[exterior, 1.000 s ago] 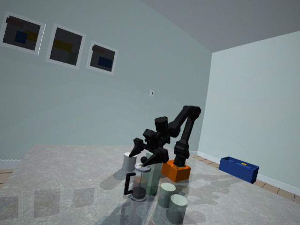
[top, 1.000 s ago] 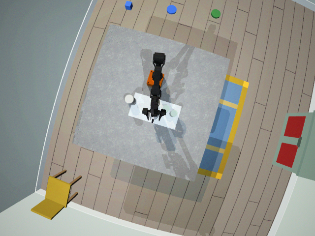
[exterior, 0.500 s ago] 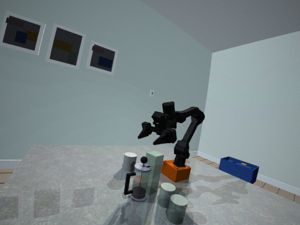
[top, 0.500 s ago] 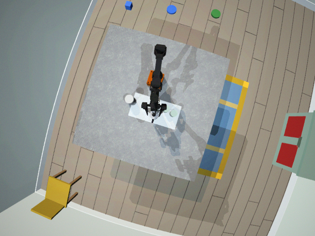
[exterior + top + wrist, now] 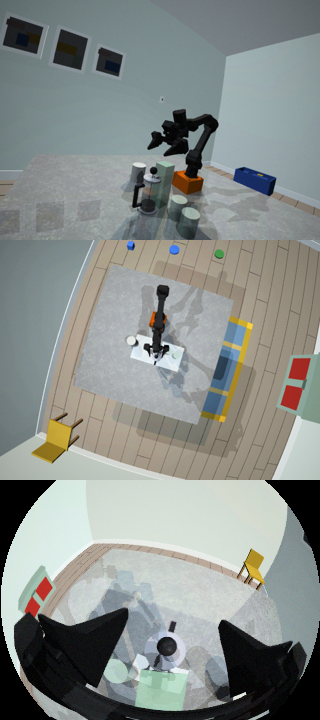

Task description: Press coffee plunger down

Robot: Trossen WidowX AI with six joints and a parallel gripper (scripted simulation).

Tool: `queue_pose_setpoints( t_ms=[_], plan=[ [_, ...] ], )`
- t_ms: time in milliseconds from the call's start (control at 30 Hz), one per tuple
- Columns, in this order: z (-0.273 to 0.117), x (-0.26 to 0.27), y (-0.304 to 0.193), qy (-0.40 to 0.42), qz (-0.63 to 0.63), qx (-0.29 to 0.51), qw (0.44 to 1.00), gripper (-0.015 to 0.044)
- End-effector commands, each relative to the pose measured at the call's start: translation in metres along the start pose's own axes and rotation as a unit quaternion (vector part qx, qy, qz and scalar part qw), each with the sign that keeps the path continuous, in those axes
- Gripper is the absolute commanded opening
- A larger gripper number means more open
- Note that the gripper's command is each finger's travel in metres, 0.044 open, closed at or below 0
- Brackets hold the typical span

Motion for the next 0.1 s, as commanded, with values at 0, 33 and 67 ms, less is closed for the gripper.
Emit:
queue_pose_setpoints(
  t_ms=[0, 33, 67],
  plan=[
    [-0.0005, 0.0004, 0.0001, 0.002, 0.0, 0.0, 1.0, 0.044],
    [-0.0005, 0.0004, 0.0001, 0.002, 0.0, 0.0, 1.0, 0.044],
    [-0.0005, 0.0004, 0.0001, 0.002, 0.0, 0.0, 1.0, 0.044]
  ],
)
Point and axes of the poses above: the point midway between the two fingers, 35 mm back from their tips, its own z axis out along the fingers, its own x axis across the jaws, y = z × x, the point moved 5 cm from there along -z, back along the fingers, and after that the axes turned 10 degrees about -z, right-handed, at the moved point
